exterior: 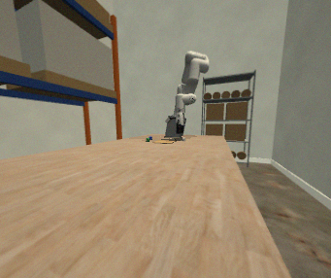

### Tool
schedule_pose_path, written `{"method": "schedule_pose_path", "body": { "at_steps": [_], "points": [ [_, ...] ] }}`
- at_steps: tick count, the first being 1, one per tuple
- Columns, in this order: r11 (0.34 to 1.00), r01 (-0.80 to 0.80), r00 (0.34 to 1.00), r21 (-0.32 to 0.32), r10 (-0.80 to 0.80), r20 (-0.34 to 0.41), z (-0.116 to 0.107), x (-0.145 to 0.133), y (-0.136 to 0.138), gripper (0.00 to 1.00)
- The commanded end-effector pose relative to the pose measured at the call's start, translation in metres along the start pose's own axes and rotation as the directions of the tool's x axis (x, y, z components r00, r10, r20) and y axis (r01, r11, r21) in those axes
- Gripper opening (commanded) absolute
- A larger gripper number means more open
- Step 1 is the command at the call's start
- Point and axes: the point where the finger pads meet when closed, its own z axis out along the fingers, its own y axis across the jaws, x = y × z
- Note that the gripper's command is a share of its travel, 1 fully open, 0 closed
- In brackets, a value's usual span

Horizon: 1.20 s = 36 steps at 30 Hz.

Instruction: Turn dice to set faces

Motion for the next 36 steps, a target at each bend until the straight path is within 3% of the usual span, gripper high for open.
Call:
{"method": "schedule_pose_path", "body": {
  "at_steps": [1, 16, 25, 36],
  "points": [
    [1.0, 0.0, 1.0, 0.0, 0.0, 0.0, -0.006, 0.0, -0.001, 1.0],
    [1.0, 0.0, 1.0, 0.0, 0.0, 0.0, -0.074, -0.001, -0.001, 1.0],
    [1.0, 0.0, 1.0, 0.0, 0.0, 0.0, -0.091, -0.001, -0.001, 1.0],
    [1.0, 0.0, 1.0, 0.0, 0.0, 0.0, -0.093, -0.001, -0.001, 1.0]
  ]
}}
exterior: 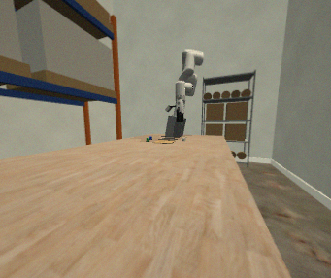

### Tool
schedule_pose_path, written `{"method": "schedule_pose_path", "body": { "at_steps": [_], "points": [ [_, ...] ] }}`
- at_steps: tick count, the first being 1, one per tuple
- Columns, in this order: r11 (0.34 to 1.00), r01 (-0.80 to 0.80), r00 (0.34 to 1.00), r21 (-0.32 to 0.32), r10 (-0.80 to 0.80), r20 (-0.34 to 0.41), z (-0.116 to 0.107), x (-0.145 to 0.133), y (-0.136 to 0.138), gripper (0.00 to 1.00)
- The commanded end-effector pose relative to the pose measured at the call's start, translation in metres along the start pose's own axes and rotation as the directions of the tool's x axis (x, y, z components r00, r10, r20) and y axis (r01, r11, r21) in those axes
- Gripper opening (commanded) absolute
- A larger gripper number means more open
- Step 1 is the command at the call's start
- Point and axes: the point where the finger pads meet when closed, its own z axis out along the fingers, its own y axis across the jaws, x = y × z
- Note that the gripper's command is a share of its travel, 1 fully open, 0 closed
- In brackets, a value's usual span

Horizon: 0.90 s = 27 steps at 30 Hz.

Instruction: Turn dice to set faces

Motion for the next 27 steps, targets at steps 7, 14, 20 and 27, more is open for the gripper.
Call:
{"method": "schedule_pose_path", "body": {
  "at_steps": [7, 14, 20, 27],
  "points": [
    [0.978, 0.21, 0.978, 0.003, -0.21, -0.001, 0.002, -0.016, -0.006, 1.0],
    [0.892, 0.452, 0.892, 0.003, -0.452, -0.001, 0.007, -0.036, -0.01, 1.0],
    [0.892, 0.452, 0.892, 0.003, -0.452, -0.001, 0.007, -0.036, -0.01, 1.0],
    [0.892, 0.452, 0.892, 0.003, -0.452, -0.001, 0.007, -0.036, -0.01, 1.0]
  ]
}}
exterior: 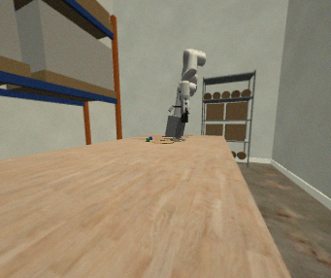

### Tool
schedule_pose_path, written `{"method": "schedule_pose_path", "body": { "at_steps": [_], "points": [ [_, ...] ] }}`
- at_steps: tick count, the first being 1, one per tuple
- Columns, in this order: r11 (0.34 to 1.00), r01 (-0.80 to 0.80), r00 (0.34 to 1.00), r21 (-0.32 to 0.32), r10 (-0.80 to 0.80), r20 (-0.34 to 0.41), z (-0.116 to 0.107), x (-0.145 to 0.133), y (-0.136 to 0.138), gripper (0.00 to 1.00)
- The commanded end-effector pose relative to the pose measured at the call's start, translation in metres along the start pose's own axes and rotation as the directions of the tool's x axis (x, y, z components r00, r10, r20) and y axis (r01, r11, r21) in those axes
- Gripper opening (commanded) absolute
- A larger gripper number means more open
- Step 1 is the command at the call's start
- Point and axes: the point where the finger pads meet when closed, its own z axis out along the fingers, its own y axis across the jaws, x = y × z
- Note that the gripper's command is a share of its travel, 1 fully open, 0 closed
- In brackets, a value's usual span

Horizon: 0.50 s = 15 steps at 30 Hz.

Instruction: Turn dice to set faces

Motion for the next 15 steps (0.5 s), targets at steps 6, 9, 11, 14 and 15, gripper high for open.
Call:
{"method": "schedule_pose_path", "body": {
  "at_steps": [6, 9, 11, 14, 15],
  "points": [
    [1.0, 0.001, 1.0, 0.003, -0.001, 0.0, -0.0007, 0.0, -0.0013, 1.0],
    [1.0, -0.003, 1.0, 0.003, 0.003, 0.0, -0.0007, 0.0, -0.0013, 1.0],
    [1.0, -0.013, 1.0, 0.003, 0.013, 0.0, -0.0005, 0.0, -0.0013, 1.0],
    [0.999, -0.052, 0.999, 0.003, 0.052, 0.001, 0.0001, -0.0002, -0.0015, 1.0],
    [0.997, -0.072, 0.997, 0.003, 0.072, 0.001, 0.0004, -0.0002, -0.0015, 1.0]
  ]
}}
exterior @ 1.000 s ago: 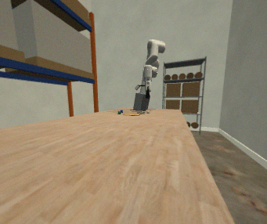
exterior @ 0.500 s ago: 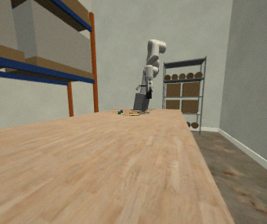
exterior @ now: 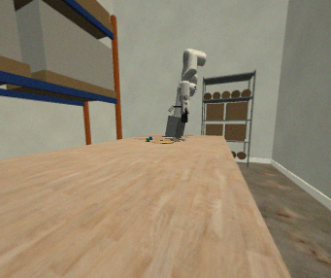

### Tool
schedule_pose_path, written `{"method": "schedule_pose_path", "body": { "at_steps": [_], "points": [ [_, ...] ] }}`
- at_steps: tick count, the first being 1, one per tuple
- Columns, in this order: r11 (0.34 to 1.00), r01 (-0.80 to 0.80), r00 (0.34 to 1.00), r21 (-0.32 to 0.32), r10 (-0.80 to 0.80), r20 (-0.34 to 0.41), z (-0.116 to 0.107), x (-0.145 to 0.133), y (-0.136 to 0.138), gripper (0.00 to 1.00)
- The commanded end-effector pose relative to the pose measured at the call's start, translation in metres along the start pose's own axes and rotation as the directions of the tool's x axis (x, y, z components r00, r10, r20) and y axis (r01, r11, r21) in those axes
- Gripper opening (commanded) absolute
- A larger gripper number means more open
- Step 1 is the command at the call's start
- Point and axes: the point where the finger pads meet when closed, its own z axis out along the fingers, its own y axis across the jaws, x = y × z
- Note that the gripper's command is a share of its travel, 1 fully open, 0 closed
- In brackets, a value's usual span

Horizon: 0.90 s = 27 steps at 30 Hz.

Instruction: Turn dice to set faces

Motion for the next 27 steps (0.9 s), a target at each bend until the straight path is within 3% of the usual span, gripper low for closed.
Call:
{"method": "schedule_pose_path", "body": {
  "at_steps": [1, 6, 8, 11, 14, 22, 25, 27],
  "points": [
    [0.998, -0.062, 0.998, 0.003, 0.062, 0.0, 0.0, 0.0, -0.001, 1.0],
    [0.969, -0.248, 0.969, 0.003, 0.248, 0.003, 0.003, -0.001, -0.002, 1.0],
    [0.969, -0.248, 0.969, 0.003, 0.248, 0.003, 0.003, -0.001, -0.002, 1.0],
    [0.914, -0.405, 0.914, 0.002, 0.405, 0.005, 0.006, -0.001, -0.002, 1.0],
    [0.886, -0.464, 0.886, 0.002, 0.464, 0.006, 0.007, -0.001, -0.002, 1.0],
    [0.666, -0.746, 0.666, -0.002, 0.746, 0.008, 0.013, -0.002, -0.003, 1.0],
    [0.653, -0.757, 0.653, -0.002, 0.757, 0.008, 0.013, -0.002, -0.003, 1.0],
    [0.534, -0.845, 0.534, -0.003, 0.845, 0.008, 0.015, -0.002, -0.003, 1.0]
  ]
}}
